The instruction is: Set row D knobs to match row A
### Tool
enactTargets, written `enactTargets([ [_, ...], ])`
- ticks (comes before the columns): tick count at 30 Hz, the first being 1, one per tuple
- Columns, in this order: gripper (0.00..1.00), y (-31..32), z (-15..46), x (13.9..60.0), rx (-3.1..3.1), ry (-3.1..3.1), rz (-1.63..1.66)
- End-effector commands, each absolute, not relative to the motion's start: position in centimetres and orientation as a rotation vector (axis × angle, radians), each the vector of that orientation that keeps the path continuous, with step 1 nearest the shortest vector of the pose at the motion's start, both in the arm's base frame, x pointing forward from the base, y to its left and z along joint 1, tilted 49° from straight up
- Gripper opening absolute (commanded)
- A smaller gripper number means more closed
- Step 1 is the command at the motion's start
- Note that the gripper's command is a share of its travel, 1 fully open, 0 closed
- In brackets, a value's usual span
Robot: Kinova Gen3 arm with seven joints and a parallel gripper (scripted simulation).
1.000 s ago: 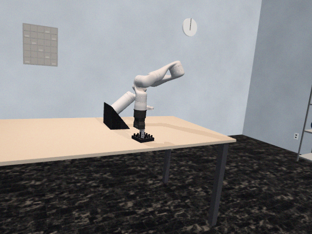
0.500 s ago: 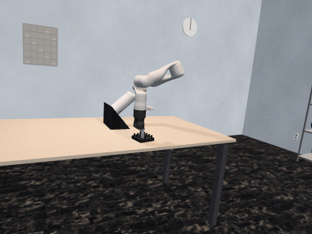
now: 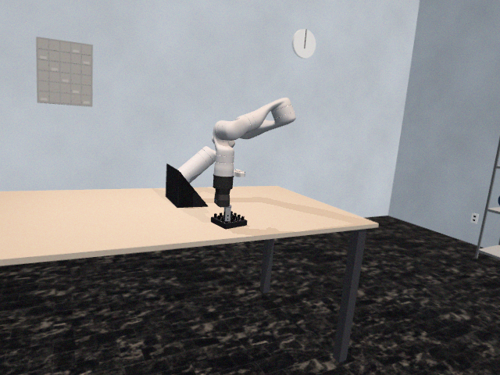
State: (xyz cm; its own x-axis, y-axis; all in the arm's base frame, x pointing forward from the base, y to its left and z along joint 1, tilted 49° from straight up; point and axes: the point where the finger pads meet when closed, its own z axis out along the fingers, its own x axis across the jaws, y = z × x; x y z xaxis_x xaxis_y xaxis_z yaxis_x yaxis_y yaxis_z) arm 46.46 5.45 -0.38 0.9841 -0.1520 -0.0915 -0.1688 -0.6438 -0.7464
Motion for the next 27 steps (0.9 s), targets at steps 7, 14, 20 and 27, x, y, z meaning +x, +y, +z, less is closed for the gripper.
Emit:
enactTargets([
  [7, 0.3, 5.74, -0.35, 46.6, -2.25, 0.417, 0.112],
  [14, 0.3, 5.74, -0.39, 46.58, -2.23, 0.524, 0.163],
  [20, 0.3, 5.74, -0.39, 46.58, -2.2, 0.656, 0.223],
  [27, 0.3, 5.73, -0.39, 46.58, -2.156, 0.81, 0.295],
])
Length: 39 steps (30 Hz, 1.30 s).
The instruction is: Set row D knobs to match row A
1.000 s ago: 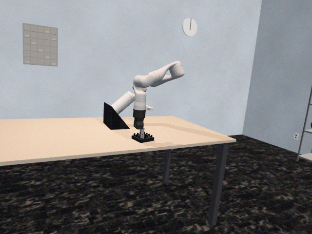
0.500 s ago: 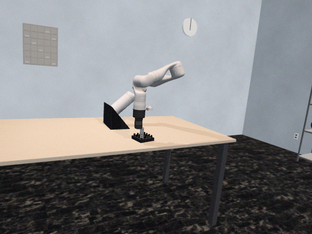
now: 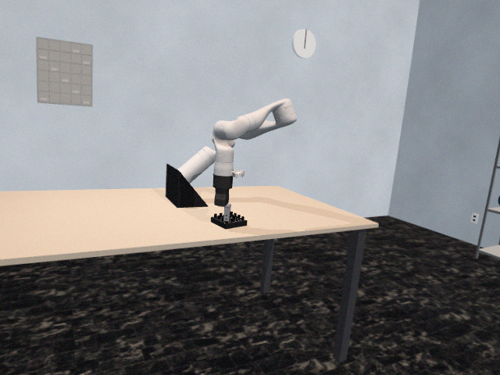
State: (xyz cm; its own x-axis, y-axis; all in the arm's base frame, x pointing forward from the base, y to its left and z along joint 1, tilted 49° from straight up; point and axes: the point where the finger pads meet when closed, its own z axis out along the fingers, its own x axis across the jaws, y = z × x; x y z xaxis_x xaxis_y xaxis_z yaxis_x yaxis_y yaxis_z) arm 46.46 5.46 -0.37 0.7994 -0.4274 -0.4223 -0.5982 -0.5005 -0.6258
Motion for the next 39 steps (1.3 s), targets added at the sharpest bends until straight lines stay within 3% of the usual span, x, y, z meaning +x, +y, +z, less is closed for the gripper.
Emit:
enactTargets([
  [1, 0.3, 5.73, -0.39, 46.58, -2.156, 0.81, 0.295],
  [39, 0.3, 5.72, -0.4, 46.6, -1.892, 1.403, 0.572],
])
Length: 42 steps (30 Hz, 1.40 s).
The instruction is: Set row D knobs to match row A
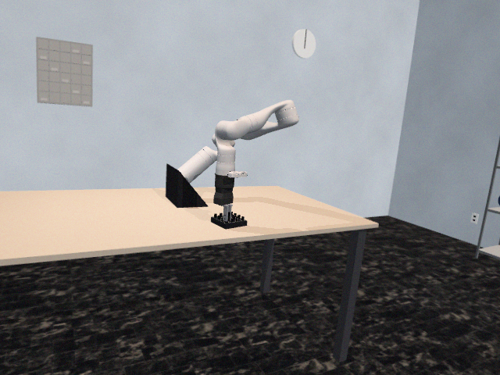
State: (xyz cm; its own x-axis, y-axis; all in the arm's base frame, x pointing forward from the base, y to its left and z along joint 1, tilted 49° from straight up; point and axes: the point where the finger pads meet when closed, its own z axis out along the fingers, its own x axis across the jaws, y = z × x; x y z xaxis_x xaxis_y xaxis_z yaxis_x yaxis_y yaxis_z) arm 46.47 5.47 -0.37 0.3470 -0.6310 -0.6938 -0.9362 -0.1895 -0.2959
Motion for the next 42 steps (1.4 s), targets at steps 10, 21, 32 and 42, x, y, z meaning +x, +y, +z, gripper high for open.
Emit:
enactTargets([
  [10, 0.3, 5.72, -0.4, 46.61, -1.827, 1.508, 0.622],
  [21, 0.3, 5.73, -0.38, 46.61, -1.792, 1.561, 0.647],
  [32, 0.3, 5.74, -0.36, 46.62, -1.773, 1.588, 0.66],
  [42, 0.3, 5.74, -0.36, 46.62, -1.764, 1.601, 0.666],
])
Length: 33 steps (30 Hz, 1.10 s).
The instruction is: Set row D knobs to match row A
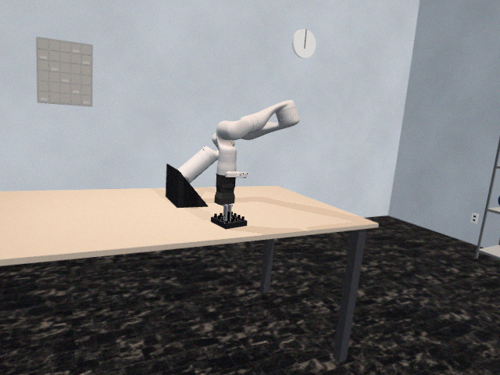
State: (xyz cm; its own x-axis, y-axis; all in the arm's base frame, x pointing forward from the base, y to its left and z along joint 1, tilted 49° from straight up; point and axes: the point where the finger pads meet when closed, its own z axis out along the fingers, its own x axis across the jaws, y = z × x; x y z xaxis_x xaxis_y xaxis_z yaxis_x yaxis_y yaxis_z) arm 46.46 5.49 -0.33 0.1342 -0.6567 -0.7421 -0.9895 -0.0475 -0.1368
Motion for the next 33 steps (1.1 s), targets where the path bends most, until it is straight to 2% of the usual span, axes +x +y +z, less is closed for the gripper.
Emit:
enactTargets([
  [1, 0.3, 5.74, -0.36, 46.62, -1.764, 1.602, 0.667],
  [17, 0.3, 5.74, -0.36, 46.62, -1.764, 1.602, 0.667],
  [18, 0.46, 5.74, -0.36, 46.62, -1.764, 1.602, 0.667],
  [33, 0.46, 5.74, -0.36, 46.63, -1.764, 1.602, 0.667],
])
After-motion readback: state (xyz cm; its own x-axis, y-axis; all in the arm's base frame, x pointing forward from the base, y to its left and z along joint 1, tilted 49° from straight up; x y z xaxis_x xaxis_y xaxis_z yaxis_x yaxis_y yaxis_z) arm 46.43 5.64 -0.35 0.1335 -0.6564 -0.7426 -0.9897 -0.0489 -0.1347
